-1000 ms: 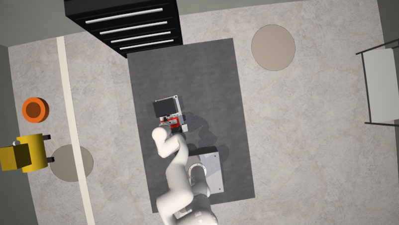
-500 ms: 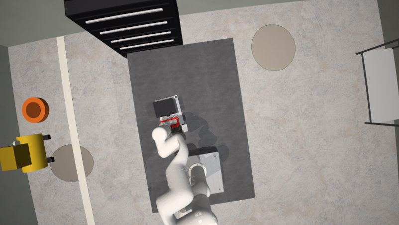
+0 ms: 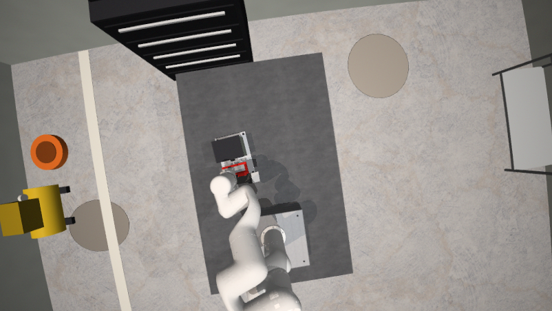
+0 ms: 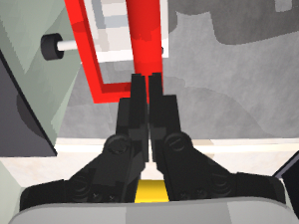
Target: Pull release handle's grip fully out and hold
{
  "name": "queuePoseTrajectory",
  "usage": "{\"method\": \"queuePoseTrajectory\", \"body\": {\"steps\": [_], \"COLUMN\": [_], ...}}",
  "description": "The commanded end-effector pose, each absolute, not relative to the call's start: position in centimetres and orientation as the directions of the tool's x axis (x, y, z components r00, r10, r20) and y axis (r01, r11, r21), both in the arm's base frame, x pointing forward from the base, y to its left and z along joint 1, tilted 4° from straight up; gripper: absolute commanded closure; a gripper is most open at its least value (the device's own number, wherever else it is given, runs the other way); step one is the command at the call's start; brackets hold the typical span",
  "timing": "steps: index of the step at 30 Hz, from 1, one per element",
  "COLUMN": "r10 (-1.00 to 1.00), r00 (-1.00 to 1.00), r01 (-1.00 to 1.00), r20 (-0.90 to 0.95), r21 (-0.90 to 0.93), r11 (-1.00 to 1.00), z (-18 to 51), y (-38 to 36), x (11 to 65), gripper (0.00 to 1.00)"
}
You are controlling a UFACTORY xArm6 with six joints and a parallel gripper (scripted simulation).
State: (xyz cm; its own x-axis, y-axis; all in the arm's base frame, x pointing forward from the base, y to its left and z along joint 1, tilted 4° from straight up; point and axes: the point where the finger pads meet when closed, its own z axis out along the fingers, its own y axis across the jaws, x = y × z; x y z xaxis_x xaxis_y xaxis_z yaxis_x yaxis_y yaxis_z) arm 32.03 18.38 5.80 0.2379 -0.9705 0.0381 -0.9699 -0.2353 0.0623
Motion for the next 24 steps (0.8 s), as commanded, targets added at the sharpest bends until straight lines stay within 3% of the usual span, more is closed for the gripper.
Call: {"method": "queuePoseTrajectory", "body": {"steps": [1,11,12,24], "r10": [-0.971,-0.971,-0.971,-0.971], "r00": [0.238,0.238,0.238,0.238], "r01": [-0.970,-0.970,-0.970,-0.970], "r20": [0.037,0.037,0.037,0.037], "r21": [0.059,0.059,0.059,0.059], "r11": [-0.235,-0.235,-0.235,-0.235], "z": [5.92,5.92,5.92,5.92], "y": [18.45,18.45,18.45,18.45], "x": [32.15,32.15,32.15,32.15], "gripper": [1.00,1.00,0.47,0.47]}}
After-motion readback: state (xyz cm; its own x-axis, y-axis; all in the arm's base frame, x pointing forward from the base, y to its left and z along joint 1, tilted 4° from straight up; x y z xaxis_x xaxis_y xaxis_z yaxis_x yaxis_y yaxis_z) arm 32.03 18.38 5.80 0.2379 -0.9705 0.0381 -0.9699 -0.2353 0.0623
